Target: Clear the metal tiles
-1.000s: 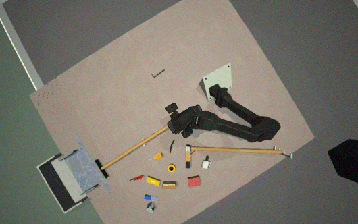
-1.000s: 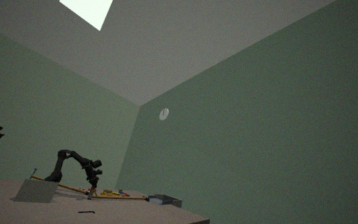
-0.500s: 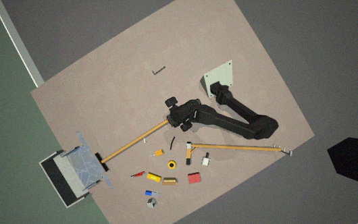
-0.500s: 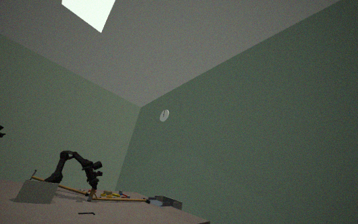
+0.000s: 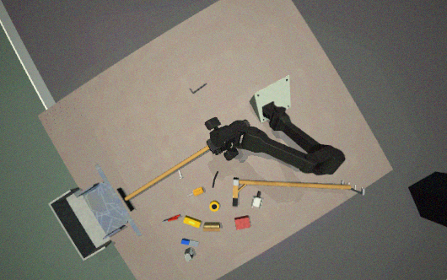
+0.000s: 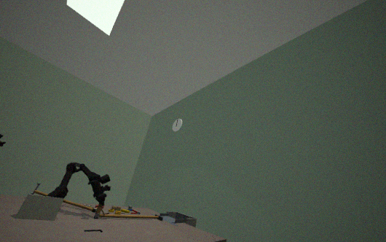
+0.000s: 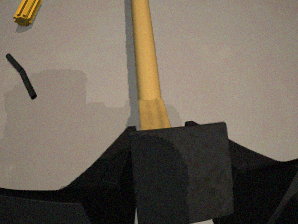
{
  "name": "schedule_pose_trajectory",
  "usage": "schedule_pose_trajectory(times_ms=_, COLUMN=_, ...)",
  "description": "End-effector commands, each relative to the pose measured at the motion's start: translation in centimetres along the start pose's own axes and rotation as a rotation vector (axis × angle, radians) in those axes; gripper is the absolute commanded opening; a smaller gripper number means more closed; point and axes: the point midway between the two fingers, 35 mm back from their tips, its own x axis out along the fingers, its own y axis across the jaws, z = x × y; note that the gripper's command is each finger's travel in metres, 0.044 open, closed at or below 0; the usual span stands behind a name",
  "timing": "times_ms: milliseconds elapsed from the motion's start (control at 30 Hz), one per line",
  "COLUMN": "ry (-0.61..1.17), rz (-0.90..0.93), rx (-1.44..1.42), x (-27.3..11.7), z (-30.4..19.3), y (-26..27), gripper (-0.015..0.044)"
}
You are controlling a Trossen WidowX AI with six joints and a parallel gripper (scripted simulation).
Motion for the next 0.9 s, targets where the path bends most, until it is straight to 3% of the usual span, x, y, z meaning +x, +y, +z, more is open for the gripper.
schedule_pose_trajectory(times_ms=0, ry=-0.007, rz=-0.002, rx=0.002, x=-0.2, z=0.1, y=-0.4, gripper=0.0000)
schedule_pose_trajectory(times_ms=867, ry=-0.010, rz=-0.005, rx=0.004, x=1.9, z=2.9, y=-0.9, gripper=0.0000)
